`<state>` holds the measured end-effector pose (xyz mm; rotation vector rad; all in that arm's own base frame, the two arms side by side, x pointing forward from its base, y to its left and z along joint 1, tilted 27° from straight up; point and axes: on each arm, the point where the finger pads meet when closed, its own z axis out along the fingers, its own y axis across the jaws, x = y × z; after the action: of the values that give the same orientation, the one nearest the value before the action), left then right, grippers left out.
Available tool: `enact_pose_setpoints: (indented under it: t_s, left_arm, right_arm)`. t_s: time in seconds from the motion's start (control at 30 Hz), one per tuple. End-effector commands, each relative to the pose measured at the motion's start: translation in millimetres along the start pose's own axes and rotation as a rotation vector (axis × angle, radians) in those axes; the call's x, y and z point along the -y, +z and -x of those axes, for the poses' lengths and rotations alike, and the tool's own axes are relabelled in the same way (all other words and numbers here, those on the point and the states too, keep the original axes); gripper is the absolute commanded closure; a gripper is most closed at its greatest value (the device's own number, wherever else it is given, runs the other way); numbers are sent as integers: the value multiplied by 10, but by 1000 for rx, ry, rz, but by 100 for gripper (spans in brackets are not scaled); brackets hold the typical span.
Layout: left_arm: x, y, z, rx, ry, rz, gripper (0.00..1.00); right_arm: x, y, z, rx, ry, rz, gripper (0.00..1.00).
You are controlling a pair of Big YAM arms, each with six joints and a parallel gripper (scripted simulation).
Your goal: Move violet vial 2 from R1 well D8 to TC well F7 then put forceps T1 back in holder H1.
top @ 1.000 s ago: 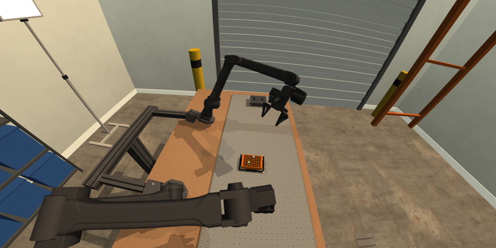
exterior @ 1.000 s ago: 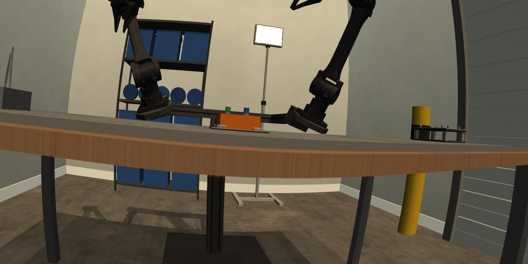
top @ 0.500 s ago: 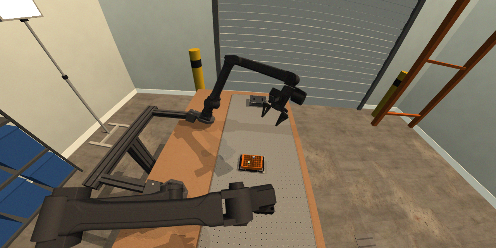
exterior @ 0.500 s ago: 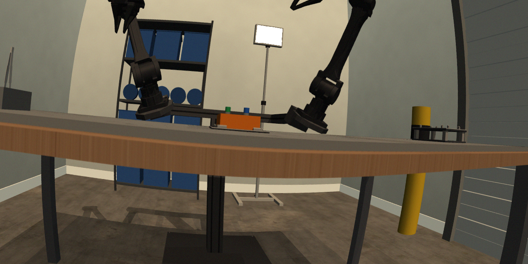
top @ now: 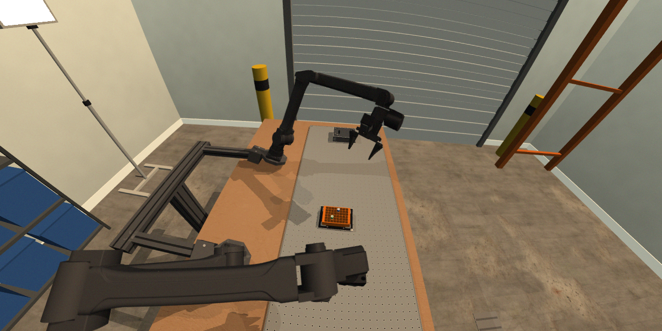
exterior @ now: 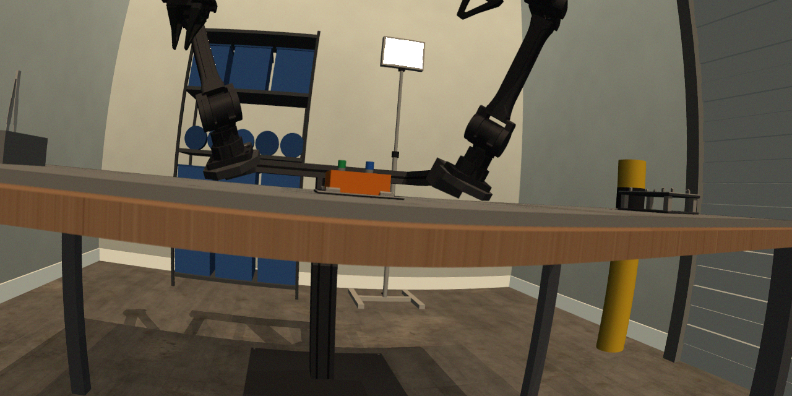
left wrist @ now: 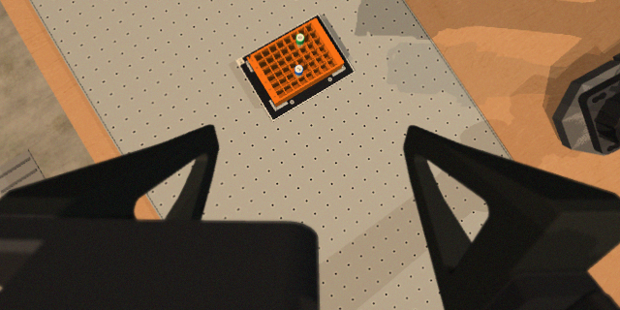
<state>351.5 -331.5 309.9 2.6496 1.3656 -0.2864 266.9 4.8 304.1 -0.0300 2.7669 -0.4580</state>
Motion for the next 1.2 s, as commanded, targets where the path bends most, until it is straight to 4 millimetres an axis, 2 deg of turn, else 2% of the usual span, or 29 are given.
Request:
enact_pose_setpoints:
  t_s: [0.0,0.37,0.43,0.93,1.0,1.17]
  left_arm:
    - [38,-135,-116,-17,-113,48,0]
    - [293,-266,-447,-91,-376,99,0]
    - [293,-266,-447,-91,-376,99,0]
    - [687,-413,-870,-178,-738,192,0]
    - [687,-413,-870,-178,-738,192,0]
    - [828,-453,-1003,-203,-854,228,0]
  right_arm:
    - [28,-95,80,24,22,3,77]
    - [28,-95,80,24,22,3,77]
    - [28,-95,80,24,22,3,77]
    - [28,-95,80,24,22,3,77]
    - [28,-95,80,24,22,3,77]
    - [28,-95,80,24,22,3,77]
